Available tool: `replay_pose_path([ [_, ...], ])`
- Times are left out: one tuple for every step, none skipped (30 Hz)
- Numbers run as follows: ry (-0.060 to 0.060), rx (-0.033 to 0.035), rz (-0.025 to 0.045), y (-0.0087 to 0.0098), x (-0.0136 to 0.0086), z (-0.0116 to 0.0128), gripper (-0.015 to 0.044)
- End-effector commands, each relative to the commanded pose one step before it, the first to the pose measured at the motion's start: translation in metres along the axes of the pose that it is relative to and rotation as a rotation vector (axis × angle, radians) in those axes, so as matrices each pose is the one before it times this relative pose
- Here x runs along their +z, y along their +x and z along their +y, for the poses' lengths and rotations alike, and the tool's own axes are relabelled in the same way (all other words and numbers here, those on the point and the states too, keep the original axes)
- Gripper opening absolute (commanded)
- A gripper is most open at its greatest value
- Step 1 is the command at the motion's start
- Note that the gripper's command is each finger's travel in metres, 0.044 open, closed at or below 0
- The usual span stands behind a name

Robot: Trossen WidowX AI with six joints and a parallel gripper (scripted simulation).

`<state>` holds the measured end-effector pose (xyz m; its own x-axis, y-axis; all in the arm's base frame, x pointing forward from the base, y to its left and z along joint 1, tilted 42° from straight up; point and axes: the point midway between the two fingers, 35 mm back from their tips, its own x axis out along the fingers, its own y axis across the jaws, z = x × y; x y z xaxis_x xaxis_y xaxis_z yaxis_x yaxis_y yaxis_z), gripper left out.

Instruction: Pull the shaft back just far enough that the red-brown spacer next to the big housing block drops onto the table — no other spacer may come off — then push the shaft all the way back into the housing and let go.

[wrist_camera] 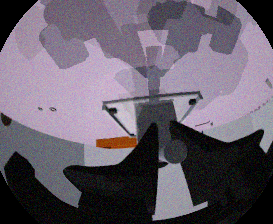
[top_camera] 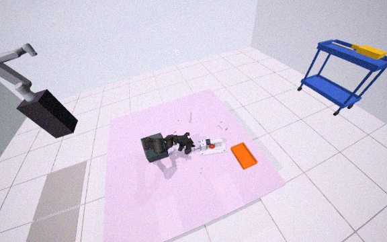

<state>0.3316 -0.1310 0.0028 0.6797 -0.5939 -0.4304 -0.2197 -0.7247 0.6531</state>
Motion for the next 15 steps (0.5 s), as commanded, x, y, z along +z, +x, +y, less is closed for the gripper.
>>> replay_pose_path([
  [0.0035,0.00233,0.01184,0.00243,-0.00511,0.00122,0.0000],
  [0.0000,-0.00001,-0.00001,-0.00012,0.00012,0.00000,0.0000],
  [0.0000,0.00000,0.00000,0.00000,0.00000,0.00000,0.0000],
  [0.0000,0.00000,0.00000,-0.00006,0.00006,0.00000,0.0000],
  [0.0000,0.00000,0.00000,-0.00006,0.00006,0.00000,0.0000],
  [0.0000,-0.00001,-0.00001,-0.00012,0.00012,0.00000,0.0000],
  [0.0000,0.00000,0.00000,0.00000,0.00000,0.00000,0.0000],
  [0.0000,0.00000,0.00000,-0.00006,0.00006,0.00000,0.0000],
  [0.0000,0.00000,0.00000,-0.00006,0.00006,0.00000,0.0000],
  [0.0000,-0.00001,-0.00001,-0.00011,0.00013,-0.00001,0.0000],
  [0.0000,0.00000,0.00000,0.00000,0.00000,0.00000,0.0000],
  [0.0000,0.00000,0.00000,-0.00006,0.00006,0.00000,0.0000],
  [0.0000,0.00000,0.00000,-0.00006,0.00006,0.00000,0.0000],
  [0.0000,-0.00001,-0.00001,-0.00012,0.00012,-0.00001,0.0000],
  [0.0000,0.00000,0.00000,0.00000,0.00000,0.00000,0.0000],
])
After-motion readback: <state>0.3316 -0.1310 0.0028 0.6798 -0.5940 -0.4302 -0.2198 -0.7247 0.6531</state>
